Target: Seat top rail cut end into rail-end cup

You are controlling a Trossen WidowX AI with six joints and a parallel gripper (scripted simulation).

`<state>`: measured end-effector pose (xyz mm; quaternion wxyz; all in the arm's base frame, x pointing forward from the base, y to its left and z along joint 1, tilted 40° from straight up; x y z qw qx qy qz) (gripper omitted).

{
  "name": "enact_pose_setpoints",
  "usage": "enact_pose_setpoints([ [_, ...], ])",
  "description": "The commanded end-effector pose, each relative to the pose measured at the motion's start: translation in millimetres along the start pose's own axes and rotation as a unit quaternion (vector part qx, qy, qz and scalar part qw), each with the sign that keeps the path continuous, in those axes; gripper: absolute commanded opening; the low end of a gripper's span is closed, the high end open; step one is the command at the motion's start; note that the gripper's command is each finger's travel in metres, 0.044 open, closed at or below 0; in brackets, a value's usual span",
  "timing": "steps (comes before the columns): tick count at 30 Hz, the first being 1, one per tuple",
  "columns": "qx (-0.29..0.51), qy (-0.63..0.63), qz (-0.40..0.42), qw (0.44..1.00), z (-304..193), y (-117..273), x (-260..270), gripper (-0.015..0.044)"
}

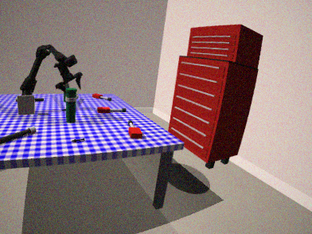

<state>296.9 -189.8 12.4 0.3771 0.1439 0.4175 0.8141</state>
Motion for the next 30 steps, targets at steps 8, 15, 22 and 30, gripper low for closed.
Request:
enact_pose_setpoints([
  [8, 0.003, -0.003, 0.002, 1.000, -1.4, -18.8, 1.2, 0.0440],
  [15, 0.003, -0.003, 0.002, 1.000, -1.2, -30.2, 1.3, 0.0440],
  [22, 0.002, -0.003, 0.002, 1.000, -1.0, -41.6, 1.9, 0.0440],
  [30, 0.001, -0.003, 0.002, 1.000, -0.6, -54.5, 3.1, 0.0440],
])
Point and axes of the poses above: the point midway between the two fingers, 35 mm back from their tips, its own y axis back along the fingers, its own x axis across the jaws, z = x × y, the point moved 2 cm from there along y, back along the fingers, and after that the axes turned 10 degrees about -y, right-handed, at the moved point
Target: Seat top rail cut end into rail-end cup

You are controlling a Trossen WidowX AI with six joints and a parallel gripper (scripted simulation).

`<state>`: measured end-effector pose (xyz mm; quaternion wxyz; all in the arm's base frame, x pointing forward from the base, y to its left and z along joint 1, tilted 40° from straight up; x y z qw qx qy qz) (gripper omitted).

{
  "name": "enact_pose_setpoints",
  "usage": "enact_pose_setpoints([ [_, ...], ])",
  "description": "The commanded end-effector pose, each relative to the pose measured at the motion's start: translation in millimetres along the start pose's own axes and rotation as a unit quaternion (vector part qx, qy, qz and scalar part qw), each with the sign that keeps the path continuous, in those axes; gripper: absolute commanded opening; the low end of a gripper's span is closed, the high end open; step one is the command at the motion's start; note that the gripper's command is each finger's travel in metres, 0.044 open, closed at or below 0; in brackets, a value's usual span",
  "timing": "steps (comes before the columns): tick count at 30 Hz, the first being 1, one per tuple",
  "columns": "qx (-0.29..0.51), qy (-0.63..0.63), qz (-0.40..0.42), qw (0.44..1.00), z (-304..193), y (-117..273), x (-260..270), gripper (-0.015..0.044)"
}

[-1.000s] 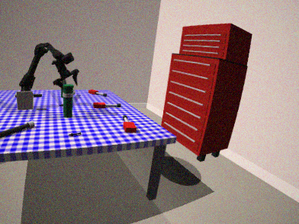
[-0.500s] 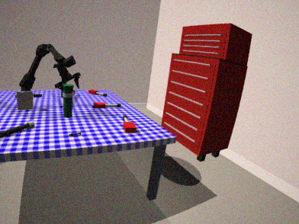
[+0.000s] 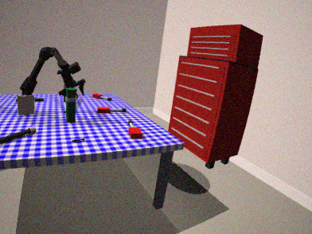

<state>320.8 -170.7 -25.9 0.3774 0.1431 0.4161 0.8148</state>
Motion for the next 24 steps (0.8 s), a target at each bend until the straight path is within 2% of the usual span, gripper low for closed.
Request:
enact_pose_setpoints([
  [1, 0.003, -0.003, 0.002, 1.000, -1.2, -6.8, 2.3, 0.0440],
  [3, 0.003, -0.003, 0.002, 1.000, -1.2, -7.8, 2.4, 0.0440],
  [14, 0.003, -0.003, 0.002, 1.000, -1.2, -7.8, 2.4, 0.0151],
  [18, 0.003, -0.003, 0.002, 1.000, -1.2, -7.8, 2.4, 0.0125],
  [22, -0.004, 0.010, 0.004, 1.000, -2.1, -6.5, 4.7, 0.0020],
  [24, -0.010, 0.020, 0.005, 1.000, -2.8, -5.3, 6.6, 0.0000],
])
Point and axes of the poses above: the point midway between the two fingers, 35 mm back from their tips, its own y axis back along the fingers, its own x axis across the jaws, z = x × y, the point moved 2 cm from there along y, back along the fingers, and after that the axes turned 10 degrees about -y, right-handed, at the moved point
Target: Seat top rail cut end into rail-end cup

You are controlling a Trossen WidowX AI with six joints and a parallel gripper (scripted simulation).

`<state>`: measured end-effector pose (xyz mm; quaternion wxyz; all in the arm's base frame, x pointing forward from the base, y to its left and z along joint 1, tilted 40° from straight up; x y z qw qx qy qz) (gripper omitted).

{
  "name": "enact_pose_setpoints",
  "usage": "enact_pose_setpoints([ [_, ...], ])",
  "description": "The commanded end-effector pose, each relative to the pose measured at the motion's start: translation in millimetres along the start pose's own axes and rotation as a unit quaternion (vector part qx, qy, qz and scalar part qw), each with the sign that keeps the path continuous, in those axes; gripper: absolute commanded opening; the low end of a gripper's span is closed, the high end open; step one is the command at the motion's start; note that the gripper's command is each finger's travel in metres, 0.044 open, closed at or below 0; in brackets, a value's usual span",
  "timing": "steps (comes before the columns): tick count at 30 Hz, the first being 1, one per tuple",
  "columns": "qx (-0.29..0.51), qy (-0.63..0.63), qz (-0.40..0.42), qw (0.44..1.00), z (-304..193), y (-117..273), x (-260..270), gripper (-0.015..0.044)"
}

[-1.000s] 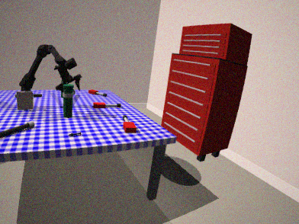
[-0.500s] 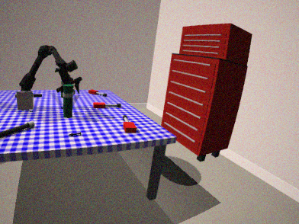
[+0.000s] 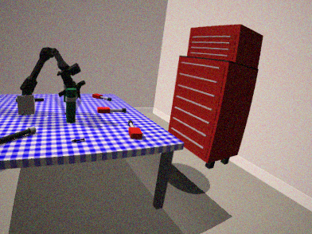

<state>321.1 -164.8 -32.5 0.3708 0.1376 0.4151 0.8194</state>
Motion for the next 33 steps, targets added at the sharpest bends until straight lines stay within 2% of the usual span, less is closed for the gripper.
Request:
enact_pose_setpoints([
  [1, -0.007, 0.015, 0.000, 1.000, -2.3, 2.3, 2.3, 0.0000],
  [33, -0.064, 0.115, 0.010, 0.991, -11.4, 12.7, 19.3, 0.0000],
])
Point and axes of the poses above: the point midway between the two fingers, 35 mm back from their tips, its own y axis back along the fingers, its own x axis across the jaws, z = x × y, the point moved 2 cm from there along y, back along the fingers, and after that the axes turned 10 degrees about -y, right-handed, at the moved point
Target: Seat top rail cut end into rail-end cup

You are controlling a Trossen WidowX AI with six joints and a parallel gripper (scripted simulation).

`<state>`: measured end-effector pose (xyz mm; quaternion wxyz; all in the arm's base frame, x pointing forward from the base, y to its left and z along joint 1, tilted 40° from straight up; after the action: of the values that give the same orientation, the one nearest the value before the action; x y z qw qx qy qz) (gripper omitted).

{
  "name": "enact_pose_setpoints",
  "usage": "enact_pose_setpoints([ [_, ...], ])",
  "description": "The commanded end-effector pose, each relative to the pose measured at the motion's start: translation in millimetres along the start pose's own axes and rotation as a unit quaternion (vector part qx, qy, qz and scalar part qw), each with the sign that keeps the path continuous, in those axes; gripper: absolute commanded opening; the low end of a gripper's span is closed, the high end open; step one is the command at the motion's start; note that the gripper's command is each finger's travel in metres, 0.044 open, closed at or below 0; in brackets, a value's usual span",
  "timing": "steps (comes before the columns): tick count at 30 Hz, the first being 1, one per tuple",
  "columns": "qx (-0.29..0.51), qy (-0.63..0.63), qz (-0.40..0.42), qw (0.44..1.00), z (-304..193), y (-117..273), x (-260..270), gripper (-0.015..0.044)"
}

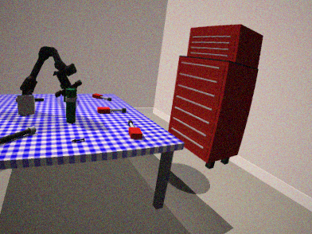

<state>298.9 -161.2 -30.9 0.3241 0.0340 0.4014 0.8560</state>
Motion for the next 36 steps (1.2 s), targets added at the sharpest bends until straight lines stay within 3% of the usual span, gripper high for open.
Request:
enact_pose_setpoints([
  [1, -0.006, 0.012, 0.000, 1.000, -2.0, 2.3, 2.3, 0.0000],
  [36, -0.035, 0.064, 0.006, 0.997, -4.6, 6.8, 11.1, 0.0000],
])
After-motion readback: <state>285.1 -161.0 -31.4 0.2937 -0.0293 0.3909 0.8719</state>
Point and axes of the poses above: the point midway between the two fingers, 35 mm back from their tips, its own y axis back along the fingers, its own x axis across the jaws, z = x × y, the point moved 2 cm from there along y, back along the fingers, and after that the axes turned 10 degrees about -y, right-handed, at the moved point
